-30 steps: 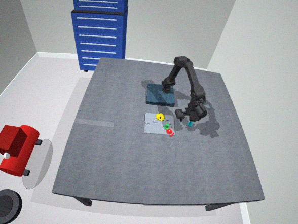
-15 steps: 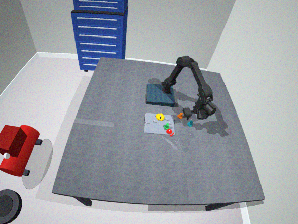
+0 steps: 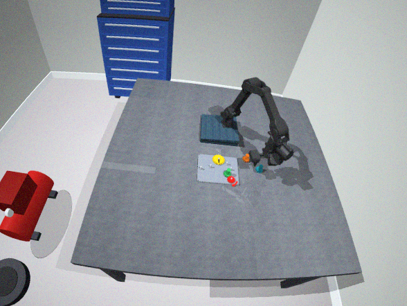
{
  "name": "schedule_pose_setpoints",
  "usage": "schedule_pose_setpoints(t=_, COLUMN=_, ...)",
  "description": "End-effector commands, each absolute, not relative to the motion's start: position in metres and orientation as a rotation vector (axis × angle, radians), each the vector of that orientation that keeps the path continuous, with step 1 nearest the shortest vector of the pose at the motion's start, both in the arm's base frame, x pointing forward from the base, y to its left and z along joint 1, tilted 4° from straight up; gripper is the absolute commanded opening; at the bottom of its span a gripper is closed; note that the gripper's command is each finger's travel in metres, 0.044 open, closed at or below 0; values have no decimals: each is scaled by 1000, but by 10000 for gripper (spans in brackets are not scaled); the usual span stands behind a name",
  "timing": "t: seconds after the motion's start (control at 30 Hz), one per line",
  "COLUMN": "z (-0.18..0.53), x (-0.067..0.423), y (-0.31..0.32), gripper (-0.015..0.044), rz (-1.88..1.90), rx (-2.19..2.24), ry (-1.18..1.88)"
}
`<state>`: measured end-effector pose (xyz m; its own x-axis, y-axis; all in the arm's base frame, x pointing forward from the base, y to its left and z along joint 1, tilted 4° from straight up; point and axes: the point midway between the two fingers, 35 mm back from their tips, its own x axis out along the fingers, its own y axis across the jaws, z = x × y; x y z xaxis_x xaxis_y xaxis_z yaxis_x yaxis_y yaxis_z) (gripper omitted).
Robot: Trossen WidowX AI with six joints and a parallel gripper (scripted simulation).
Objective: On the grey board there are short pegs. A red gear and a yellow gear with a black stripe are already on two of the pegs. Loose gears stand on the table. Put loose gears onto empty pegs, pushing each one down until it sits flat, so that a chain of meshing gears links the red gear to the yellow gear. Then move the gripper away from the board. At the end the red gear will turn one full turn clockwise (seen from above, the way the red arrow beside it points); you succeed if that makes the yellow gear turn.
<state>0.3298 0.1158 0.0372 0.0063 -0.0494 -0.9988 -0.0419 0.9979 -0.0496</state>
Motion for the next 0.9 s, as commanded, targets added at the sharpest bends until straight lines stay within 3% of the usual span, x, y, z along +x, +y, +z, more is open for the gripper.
schedule_pose_setpoints(t=0.0, z=26, x=328, y=116, gripper=440, rz=-8, rx=-69, ry=1578)
schedule_pose_setpoints(t=0.57, z=14, x=327, y=115, gripper=440, rz=-8, rx=-69, ry=1578)
schedule_pose_setpoints(t=0.87, z=14, x=327, y=115, gripper=204, rz=-8, rx=-69, ry=1578)
